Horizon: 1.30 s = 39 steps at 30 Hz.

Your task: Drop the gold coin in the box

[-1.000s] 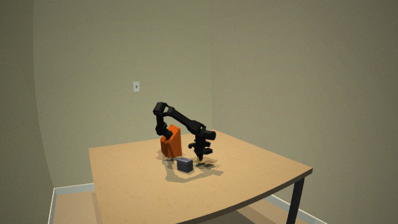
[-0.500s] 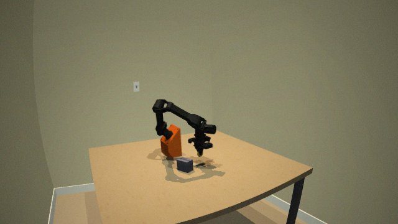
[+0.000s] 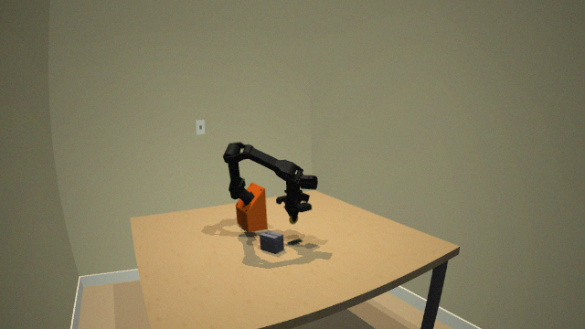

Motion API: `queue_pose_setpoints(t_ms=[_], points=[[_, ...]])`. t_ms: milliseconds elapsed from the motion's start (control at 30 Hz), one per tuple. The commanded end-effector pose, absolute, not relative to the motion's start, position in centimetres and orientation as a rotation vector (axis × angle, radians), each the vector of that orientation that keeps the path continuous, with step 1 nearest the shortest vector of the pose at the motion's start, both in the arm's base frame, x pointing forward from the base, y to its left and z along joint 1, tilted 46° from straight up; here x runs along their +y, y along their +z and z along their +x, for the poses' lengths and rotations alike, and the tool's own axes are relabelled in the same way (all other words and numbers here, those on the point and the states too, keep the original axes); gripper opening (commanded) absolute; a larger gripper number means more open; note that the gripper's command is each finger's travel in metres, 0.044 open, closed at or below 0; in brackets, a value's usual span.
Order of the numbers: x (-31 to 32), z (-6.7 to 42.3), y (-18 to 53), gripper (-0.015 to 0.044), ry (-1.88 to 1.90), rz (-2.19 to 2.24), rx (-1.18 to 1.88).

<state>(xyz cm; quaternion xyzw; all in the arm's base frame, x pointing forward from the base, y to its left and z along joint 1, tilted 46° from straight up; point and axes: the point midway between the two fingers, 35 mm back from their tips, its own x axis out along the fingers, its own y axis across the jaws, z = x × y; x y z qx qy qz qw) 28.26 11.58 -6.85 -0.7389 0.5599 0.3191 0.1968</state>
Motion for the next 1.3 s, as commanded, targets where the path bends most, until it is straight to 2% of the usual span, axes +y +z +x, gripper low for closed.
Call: queue_pose_setpoints(t_ms=[0,1000,1267], points=[[11.9,28.38,-6.8,0.0,0.819,-2.006,1.572],[12.52,28.4,-7.31,0.0,-0.051,-1.23,1.518],[12.61,28.4,-7.38,0.0,-0.166,-1.106,1.486]])
